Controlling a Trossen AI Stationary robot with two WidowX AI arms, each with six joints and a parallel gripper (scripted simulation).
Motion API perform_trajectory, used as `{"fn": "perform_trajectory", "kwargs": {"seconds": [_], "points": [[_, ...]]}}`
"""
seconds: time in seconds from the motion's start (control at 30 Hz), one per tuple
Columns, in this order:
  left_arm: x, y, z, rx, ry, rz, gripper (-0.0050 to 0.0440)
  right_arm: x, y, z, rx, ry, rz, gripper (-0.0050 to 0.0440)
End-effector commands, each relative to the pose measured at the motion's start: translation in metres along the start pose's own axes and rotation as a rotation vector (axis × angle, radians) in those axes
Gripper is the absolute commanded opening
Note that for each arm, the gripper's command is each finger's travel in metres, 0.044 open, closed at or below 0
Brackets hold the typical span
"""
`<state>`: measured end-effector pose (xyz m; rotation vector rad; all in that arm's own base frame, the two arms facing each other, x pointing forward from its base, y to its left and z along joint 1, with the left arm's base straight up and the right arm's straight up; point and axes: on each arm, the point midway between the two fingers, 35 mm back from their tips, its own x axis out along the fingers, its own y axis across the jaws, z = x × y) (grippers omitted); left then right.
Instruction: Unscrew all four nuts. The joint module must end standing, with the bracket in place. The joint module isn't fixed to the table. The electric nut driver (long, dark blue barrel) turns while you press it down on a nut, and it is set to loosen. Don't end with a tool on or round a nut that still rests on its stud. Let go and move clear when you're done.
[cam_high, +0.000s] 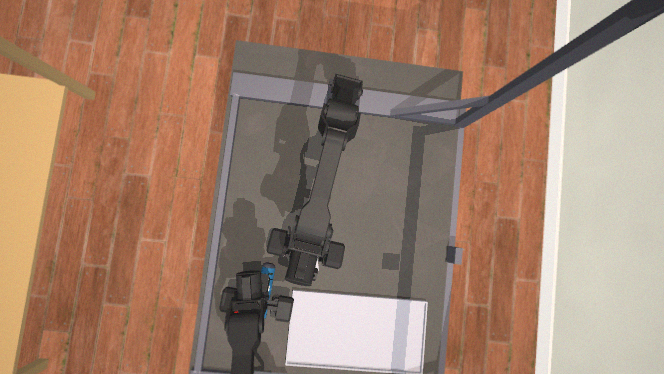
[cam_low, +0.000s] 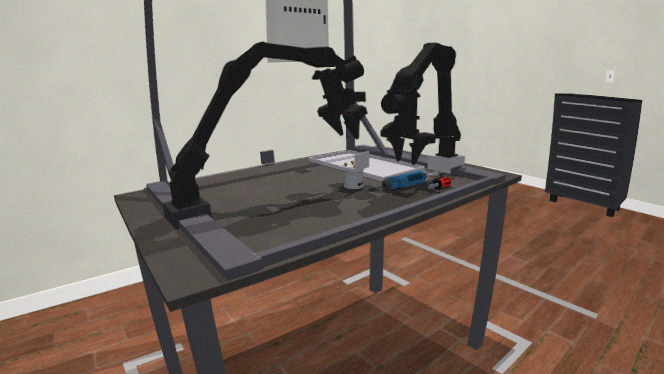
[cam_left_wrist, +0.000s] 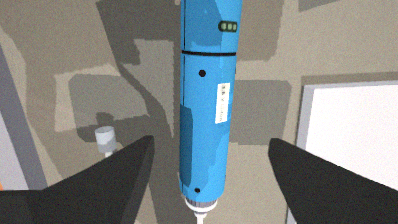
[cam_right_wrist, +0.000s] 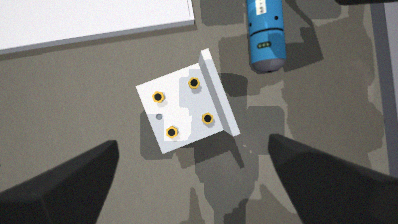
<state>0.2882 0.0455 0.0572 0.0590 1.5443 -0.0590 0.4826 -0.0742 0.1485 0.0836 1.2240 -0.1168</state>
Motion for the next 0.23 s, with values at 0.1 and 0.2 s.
{"fn": "perform_trajectory", "kwargs": {"seconds": [0.1, 0.2], "points": [[-0.0078, 0.0013, 0.0045, 0.002, -0.029, 0.007, 0.0305, -0.0158, -0.0012, 0.0080, 0.001, -0.043, -0.002, 0.0400], [-0.0078, 0.0013, 0.0045, 0.002, -0.029, 0.007, 0.0305, -0.0158, -0.0012, 0.0080, 0.001, -0.043, -0.002, 0.0400]]}}
